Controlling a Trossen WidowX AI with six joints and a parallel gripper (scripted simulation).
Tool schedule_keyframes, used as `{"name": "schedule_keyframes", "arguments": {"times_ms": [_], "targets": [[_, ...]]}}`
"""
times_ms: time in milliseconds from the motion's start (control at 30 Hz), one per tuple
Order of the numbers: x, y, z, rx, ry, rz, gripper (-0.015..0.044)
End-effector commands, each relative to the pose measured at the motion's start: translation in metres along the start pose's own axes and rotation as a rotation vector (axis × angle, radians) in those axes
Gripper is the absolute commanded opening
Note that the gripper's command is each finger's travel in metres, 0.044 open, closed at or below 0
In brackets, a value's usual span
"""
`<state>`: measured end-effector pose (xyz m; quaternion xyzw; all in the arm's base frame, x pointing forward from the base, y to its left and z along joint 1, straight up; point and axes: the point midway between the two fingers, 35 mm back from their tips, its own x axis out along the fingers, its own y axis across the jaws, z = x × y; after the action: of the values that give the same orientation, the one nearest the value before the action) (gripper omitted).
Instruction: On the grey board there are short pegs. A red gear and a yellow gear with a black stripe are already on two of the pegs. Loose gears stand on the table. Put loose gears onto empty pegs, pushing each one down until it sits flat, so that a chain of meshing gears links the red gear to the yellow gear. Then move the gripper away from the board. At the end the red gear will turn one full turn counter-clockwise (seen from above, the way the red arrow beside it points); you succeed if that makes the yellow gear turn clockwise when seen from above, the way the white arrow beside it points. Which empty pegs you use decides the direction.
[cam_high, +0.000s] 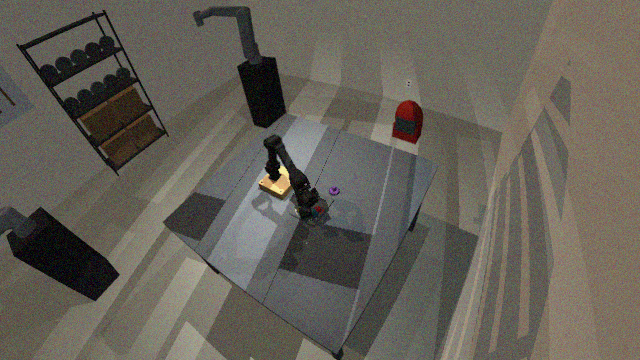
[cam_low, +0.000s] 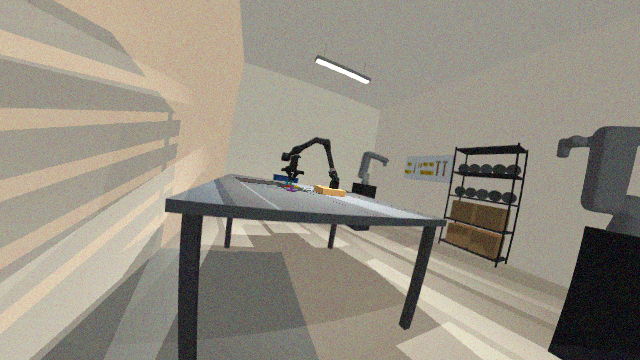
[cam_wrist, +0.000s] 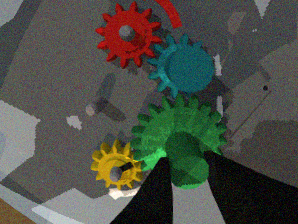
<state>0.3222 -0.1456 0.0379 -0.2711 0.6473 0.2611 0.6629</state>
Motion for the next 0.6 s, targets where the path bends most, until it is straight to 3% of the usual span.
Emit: {"name": "schedule_keyframes", "arguments": {"times_ms": [0, 567], "targets": [[0.0012, 0.0001, 0.0006, 0.026, 0.0, 0.0, 0.0], [0.0041, 0.0, -0.0003, 0.29, 0.0, 0.0, 0.0]]}}
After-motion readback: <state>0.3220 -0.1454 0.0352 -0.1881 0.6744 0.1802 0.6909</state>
